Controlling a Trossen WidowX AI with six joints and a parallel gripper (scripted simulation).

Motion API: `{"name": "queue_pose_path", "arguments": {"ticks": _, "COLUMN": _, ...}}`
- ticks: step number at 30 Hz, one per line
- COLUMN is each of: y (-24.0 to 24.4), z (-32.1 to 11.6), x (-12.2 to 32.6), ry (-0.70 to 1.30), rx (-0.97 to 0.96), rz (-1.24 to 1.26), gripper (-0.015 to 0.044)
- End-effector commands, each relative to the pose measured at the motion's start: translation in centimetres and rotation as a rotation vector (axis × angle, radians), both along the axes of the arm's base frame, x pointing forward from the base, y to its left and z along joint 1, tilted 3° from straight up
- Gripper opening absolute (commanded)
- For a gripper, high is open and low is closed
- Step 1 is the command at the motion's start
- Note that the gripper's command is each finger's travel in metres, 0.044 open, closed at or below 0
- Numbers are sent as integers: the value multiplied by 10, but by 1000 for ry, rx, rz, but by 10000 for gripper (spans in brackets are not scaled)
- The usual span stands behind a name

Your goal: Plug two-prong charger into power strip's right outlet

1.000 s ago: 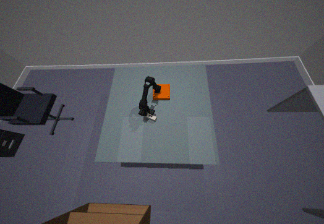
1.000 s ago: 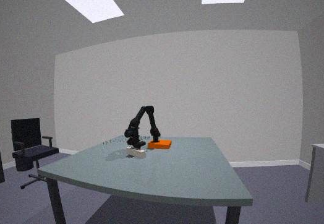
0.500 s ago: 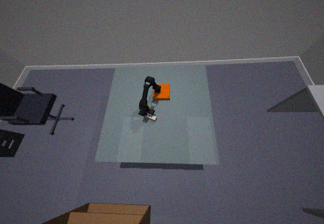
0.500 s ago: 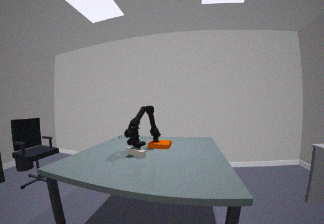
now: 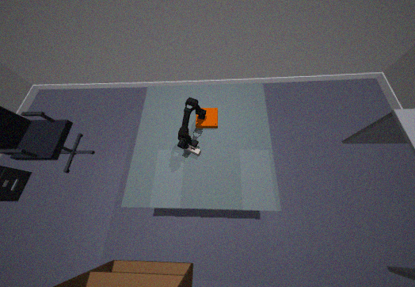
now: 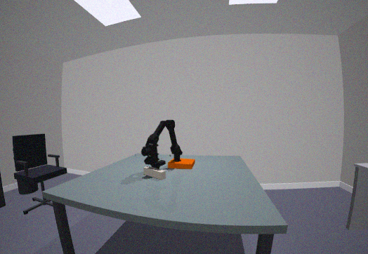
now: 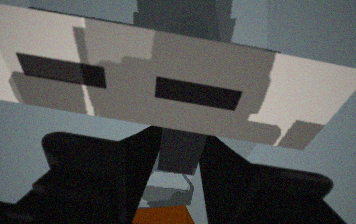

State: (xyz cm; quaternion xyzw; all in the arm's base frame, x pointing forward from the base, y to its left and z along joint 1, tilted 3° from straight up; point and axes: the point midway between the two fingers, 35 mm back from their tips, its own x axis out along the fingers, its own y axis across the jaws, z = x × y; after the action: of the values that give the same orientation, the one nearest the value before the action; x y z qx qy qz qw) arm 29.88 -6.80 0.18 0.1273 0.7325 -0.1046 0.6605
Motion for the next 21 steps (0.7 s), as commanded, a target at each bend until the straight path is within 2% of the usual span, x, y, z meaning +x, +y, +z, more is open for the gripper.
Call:
{"name": "queue_pose_path", "arguments": {"ticks": 1, "y": -2, "z": 1, "x": 6, "ry": -26, "rx": -9, "rz": 2, "gripper": 0}}
{"name": "queue_pose_path", "arguments": {"ticks": 21, "y": -2, "z": 3, "x": 7, "ry": -26, "rx": -9, "rz": 2, "gripper": 0}}
